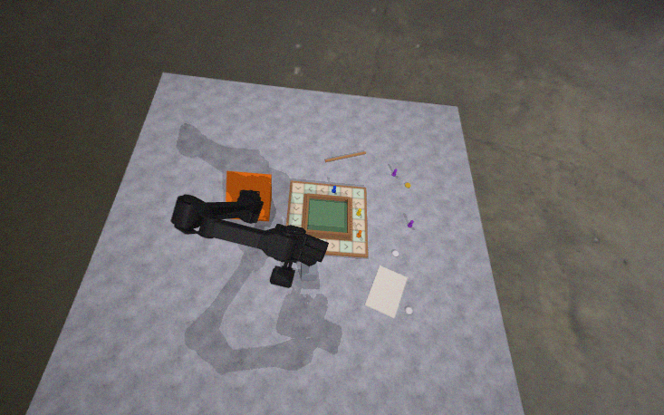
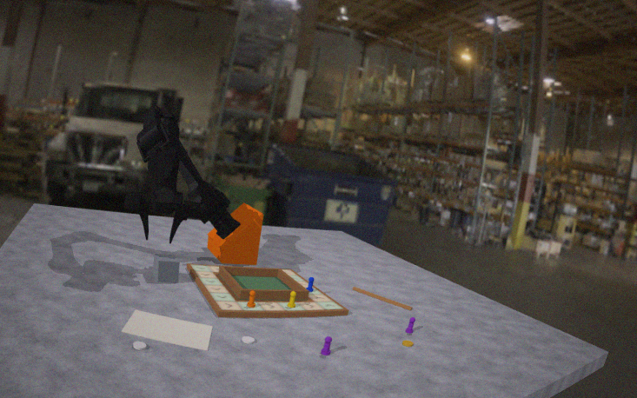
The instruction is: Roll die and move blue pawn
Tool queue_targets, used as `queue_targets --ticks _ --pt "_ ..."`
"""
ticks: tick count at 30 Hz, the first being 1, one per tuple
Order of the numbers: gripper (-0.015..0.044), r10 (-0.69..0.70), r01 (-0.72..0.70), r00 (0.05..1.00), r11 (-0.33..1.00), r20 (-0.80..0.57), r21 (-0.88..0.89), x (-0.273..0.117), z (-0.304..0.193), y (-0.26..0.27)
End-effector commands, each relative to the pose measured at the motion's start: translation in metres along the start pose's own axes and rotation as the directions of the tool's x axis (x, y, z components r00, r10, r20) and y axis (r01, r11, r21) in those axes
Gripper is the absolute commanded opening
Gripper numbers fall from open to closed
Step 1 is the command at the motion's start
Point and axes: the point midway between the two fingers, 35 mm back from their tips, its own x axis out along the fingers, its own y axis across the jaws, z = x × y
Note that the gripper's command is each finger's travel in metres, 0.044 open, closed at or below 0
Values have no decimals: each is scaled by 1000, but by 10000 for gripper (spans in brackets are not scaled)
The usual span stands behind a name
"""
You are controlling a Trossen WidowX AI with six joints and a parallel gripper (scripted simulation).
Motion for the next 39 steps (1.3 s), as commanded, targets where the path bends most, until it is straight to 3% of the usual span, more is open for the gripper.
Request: queue_targets --ticks 1,37,39 --pt "275 10 -9 1000 999 7 -52 -1 0 5" --pt "275 5 -5 1000 999 8 -51 58 0 5" --pt "222 5 -5 1000 999 8 -51 58 0 5"
